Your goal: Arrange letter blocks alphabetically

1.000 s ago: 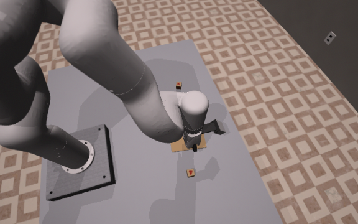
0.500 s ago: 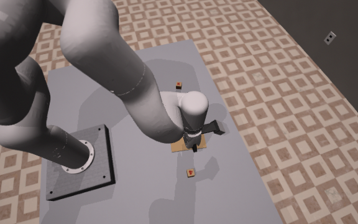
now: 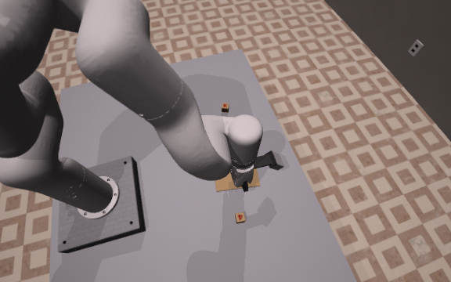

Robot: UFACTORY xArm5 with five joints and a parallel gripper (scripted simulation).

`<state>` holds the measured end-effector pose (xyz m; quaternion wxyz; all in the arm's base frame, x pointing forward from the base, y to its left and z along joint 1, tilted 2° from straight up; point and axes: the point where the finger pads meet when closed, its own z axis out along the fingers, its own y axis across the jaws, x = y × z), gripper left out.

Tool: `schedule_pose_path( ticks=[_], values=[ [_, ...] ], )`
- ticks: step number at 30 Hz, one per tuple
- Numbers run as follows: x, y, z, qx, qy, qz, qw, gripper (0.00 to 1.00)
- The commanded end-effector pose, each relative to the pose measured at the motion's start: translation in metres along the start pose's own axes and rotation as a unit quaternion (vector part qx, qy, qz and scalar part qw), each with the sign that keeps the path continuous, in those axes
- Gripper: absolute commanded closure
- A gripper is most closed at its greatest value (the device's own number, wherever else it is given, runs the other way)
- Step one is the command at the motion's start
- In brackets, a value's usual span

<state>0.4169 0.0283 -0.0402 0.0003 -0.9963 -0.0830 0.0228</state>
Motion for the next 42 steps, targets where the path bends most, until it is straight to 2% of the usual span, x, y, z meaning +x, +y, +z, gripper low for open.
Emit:
schedule_pose_path(
  ticks=[1, 15, 16, 21, 22, 24, 25, 27, 28, 42],
  values=[
    [0.0014, 0.0001, -0.0011, 0.0, 0.002, 0.0, 1.0, 0.79],
    [0.0014, 0.0001, -0.0011, 0.0, 0.002, 0.0, 1.0, 0.79],
    [0.0014, 0.0001, -0.0011, 0.0, 0.002, 0.0, 1.0, 0.74],
    [0.0014, 0.0001, -0.0011, 0.0, 0.002, 0.0, 1.0, 0.7],
    [0.0014, 0.0001, -0.0011, 0.0, 0.002, 0.0, 1.0, 0.66],
    [0.0014, 0.0001, -0.0011, 0.0, 0.002, 0.0, 1.0, 0.66],
    [0.0014, 0.0001, -0.0011, 0.0, 0.002, 0.0, 1.0, 0.62],
    [0.0014, 0.0001, -0.0011, 0.0, 0.002, 0.0, 1.0, 0.62],
    [0.0014, 0.0001, -0.0011, 0.0, 0.002, 0.0, 1.0, 0.58],
    [0.0014, 0.0002, -0.0028, 0.0, 0.002, 0.0, 1.0, 0.58]
  ],
)
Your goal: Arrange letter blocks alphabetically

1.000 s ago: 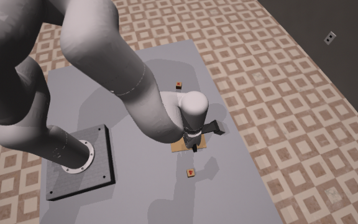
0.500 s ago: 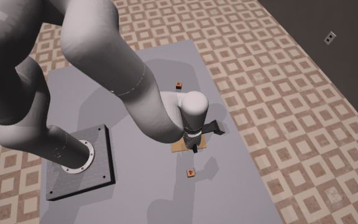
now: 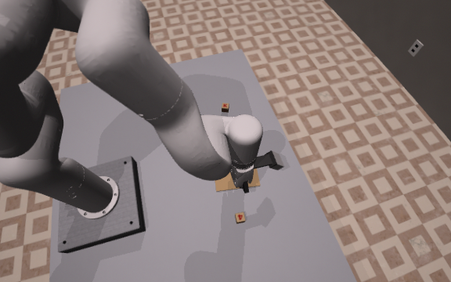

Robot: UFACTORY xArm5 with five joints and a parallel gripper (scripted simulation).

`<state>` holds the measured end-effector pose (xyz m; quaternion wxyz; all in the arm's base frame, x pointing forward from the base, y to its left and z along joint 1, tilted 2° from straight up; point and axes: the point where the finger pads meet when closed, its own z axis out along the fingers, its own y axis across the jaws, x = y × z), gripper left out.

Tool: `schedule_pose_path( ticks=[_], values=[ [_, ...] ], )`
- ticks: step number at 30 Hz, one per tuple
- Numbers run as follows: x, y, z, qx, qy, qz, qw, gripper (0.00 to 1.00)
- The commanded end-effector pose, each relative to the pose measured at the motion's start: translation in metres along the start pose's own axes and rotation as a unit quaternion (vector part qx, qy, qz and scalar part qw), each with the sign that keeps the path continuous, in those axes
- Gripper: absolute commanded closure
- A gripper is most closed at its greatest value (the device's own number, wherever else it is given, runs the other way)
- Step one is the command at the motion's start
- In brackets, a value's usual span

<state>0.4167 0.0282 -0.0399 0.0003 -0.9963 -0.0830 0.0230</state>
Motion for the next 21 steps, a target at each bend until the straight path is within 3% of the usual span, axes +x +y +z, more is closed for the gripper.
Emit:
schedule_pose_path(
  ticks=[1, 7, 21],
  values=[
    [0.002, 0.0, -0.004, 0.0, 0.002, 0.0, 1.0, 0.58],
    [0.001, 0.0, -0.015, 0.0, 0.002, 0.0, 1.0, 0.58],
    [0.001, 0.0, -0.083, 0.0, 0.002, 0.0, 1.0, 0.58]
  ],
)
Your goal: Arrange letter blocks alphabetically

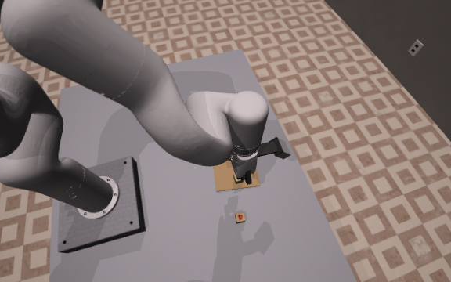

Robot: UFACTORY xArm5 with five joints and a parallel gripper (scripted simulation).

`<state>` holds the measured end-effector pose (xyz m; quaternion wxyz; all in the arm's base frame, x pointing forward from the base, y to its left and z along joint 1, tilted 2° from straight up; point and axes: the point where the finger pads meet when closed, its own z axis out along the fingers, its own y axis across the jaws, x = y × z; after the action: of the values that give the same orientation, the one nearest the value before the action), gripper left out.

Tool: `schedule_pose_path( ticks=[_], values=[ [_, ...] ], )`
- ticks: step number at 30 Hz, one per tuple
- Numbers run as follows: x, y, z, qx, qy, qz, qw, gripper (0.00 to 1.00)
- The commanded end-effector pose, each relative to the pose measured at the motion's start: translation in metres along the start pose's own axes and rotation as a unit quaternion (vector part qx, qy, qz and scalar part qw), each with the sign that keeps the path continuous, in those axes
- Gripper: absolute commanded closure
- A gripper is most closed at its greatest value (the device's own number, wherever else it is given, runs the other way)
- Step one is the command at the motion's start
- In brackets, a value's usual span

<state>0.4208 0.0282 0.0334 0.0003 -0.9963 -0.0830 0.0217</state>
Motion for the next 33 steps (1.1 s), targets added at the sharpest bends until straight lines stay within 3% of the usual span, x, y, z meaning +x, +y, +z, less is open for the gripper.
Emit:
schedule_pose_path(
  ticks=[1, 9, 10, 30, 33],
  values=[
    [0.001, 0.0, -0.012, 0.0, 0.001, 0.0, 1.0, 0.58],
    [0.0, 0.0, -0.017, 0.0, 0.001, 0.0, 1.0, 0.58],
    [0.0, 0.0, -0.017, 0.0, 0.001, 0.0, 1.0, 0.0],
    [0.001, 0.0, -0.017, 0.0, 0.001, 0.0, 1.0, 0.0],
    [0.006, -0.011, -0.017, -0.001, 0.001, 0.009, 1.0, 0.0]
  ],
)
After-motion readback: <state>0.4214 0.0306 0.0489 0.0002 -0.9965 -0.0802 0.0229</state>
